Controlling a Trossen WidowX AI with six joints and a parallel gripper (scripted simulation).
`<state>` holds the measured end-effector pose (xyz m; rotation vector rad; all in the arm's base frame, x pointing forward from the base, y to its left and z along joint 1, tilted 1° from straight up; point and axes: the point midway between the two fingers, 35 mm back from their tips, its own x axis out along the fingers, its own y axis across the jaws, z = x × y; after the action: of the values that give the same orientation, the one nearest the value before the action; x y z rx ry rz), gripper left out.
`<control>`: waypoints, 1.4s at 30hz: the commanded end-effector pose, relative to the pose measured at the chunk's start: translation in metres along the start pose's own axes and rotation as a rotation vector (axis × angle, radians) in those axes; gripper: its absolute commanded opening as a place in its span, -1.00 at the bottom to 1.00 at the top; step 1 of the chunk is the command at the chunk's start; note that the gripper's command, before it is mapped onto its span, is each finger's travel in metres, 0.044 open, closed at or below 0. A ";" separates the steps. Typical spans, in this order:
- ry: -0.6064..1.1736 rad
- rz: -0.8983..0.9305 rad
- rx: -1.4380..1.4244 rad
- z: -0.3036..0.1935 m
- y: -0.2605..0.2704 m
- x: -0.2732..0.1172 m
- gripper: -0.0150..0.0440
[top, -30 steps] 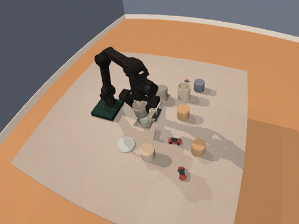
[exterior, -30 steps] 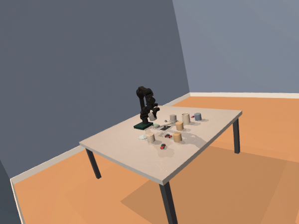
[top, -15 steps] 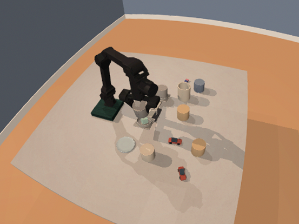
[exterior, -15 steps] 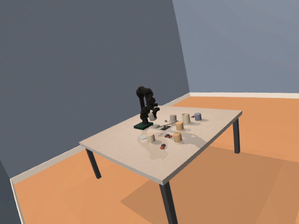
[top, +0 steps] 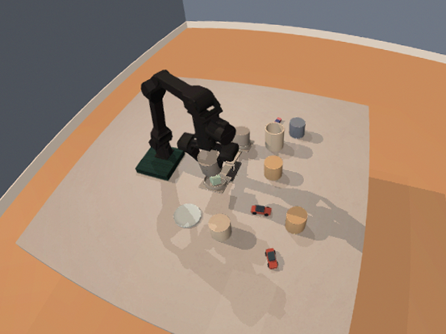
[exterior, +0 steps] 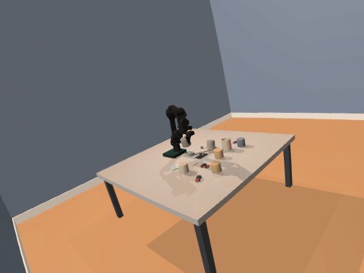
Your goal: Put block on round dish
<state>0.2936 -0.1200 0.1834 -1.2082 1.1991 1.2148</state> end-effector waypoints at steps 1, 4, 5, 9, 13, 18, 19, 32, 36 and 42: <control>0.000 -0.001 0.000 0.000 0.000 0.000 -0.49; 0.000 -0.001 0.000 0.000 0.000 0.000 -0.49; 0.000 -0.001 0.000 0.000 0.000 0.000 -0.49; 0.001 -0.001 0.000 -0.003 0.001 0.001 -0.49; 0.002 -0.002 0.000 -0.016 0.006 0.007 -0.49; 0.003 -0.003 0.000 -0.034 0.015 0.014 -0.49; 0.004 -0.003 -0.001 -0.037 0.017 0.016 -0.49; 0.011 -0.003 0.004 -0.079 0.046 0.035 -0.49; 0.014 -0.002 0.008 -0.090 0.056 0.040 -0.49; 0.016 -0.002 0.007 -0.106 0.072 0.049 -0.49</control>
<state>0.2294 -0.2195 0.1347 -1.2052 1.2101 1.2069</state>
